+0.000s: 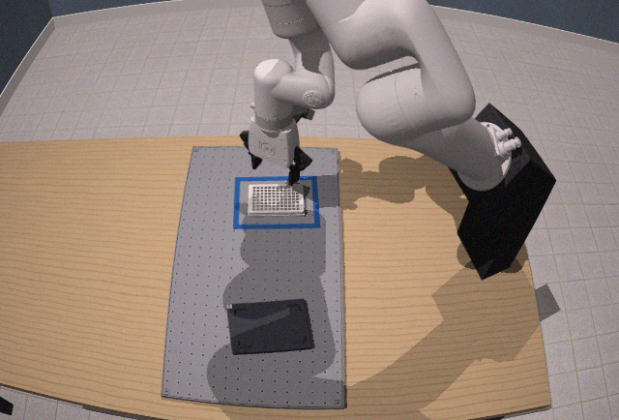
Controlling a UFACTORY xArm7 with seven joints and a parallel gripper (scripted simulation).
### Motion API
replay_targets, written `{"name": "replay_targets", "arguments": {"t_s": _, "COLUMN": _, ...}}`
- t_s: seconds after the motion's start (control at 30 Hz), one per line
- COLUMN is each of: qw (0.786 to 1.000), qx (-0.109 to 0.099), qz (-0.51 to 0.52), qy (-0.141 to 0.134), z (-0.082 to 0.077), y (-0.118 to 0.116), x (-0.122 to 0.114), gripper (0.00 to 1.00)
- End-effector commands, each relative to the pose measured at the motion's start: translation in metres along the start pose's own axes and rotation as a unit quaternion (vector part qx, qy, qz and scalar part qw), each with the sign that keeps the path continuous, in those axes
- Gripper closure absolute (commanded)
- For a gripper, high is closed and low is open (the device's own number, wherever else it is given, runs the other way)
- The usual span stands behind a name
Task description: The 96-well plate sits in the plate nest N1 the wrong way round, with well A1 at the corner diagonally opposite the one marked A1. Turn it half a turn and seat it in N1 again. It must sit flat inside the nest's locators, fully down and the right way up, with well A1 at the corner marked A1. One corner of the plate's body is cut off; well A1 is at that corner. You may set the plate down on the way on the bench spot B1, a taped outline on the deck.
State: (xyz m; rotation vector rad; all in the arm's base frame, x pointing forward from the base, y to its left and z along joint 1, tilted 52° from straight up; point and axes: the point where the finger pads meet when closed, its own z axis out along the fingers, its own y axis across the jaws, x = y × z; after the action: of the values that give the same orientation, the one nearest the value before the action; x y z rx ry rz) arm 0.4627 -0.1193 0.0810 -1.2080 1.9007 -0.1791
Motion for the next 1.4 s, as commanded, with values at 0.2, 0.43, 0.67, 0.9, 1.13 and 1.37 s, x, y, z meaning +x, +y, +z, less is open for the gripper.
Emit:
{"name": "replay_targets", "arguments": {"t_s": 0.2, "qw": 0.982, "qx": 0.002, "qz": -0.188, "qy": -0.001, "z": -0.0005, "y": -0.0009, "x": 0.0009, "gripper": 0.0}}
{"name": "replay_targets", "arguments": {"t_s": 0.43, "qw": 0.963, "qx": 0.002, "qz": -0.269, "qy": -0.001, "z": -0.0005, "y": -0.0009, "x": 0.0009, "gripper": 0.0}}
{"name": "replay_targets", "arguments": {"t_s": 0.67, "qw": 0.948, "qx": 0.002, "qz": -0.319, "qy": -0.001, "z": 0.0095, "y": -0.0009, "x": 0.0009, "gripper": 0.0}}
{"name": "replay_targets", "arguments": {"t_s": 0.9, "qw": 0.918, "qx": 0.002, "qz": -0.397, "qy": -0.001, "z": 0.0095, "y": -0.0009, "x": 0.0009, "gripper": 0.0}}
{"name": "replay_targets", "arguments": {"t_s": 1.13, "qw": 0.866, "qx": 0.003, "qz": -0.501, "qy": -0.001, "z": 0.0095, "y": -0.0009, "x": 0.0009, "gripper": 0.0}}
{"name": "replay_targets", "arguments": {"t_s": 1.37, "qw": 0.801, "qx": 0.003, "qz": -0.598, "qy": 0.0, "z": 0.0094, "y": -0.0009, "x": 0.0009, "gripper": 0.0}}
